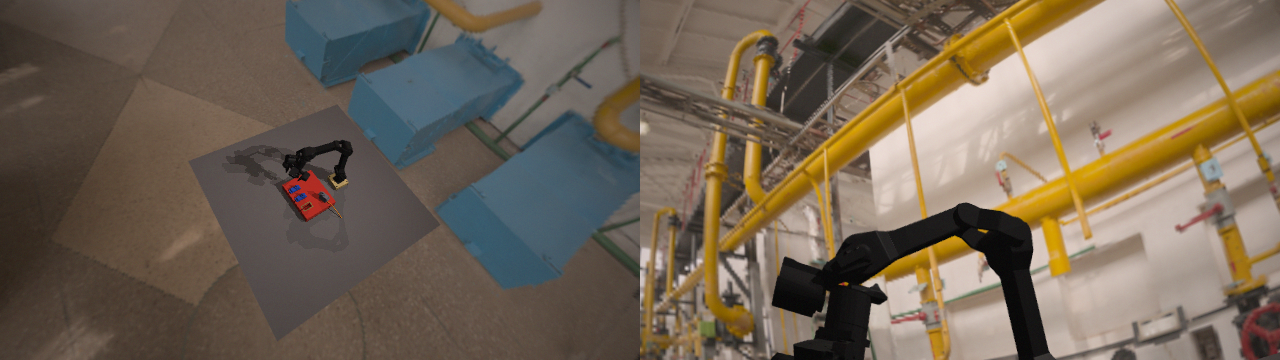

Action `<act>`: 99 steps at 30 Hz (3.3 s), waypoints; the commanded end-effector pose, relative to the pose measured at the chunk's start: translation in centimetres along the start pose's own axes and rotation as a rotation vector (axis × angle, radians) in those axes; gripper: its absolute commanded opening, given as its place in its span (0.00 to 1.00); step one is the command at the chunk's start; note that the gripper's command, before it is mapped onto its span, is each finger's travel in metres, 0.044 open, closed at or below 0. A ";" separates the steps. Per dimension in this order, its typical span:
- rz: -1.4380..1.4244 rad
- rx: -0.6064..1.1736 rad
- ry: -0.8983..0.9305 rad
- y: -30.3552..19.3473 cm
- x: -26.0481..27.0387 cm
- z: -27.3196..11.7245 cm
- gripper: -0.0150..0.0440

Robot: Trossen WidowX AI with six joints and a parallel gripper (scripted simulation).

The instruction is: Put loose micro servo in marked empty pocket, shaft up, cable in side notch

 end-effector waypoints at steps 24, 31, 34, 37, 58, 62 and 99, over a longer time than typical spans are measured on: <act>-0.873 0.034 0.218 1.2 16.5 -3.7 1.00; -1.106 0.042 0.272 -0.1 20.0 -4.9 1.00; -1.206 0.046 0.295 -0.8 21.4 -5.4 1.00; -1.306 0.050 0.318 -1.6 22.6 -5.9 1.00; -1.388 0.053 0.337 -2.9 24.2 -3.7 1.00; -1.388 0.053 0.337 -3.0 24.3 -3.3 1.00; -1.388 0.053 0.337 -3.1 24.0 -4.6 0.25</act>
Point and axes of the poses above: the point midway between the two fingers, 35 mm back from their tips, its own z axis out along the fingers, its own x axis across the jaws, y = z × x, the point moved 4 cm from there along -z, back along the fingers, and after that the axes turned 11 degrees about z, right-handed, at the moved point
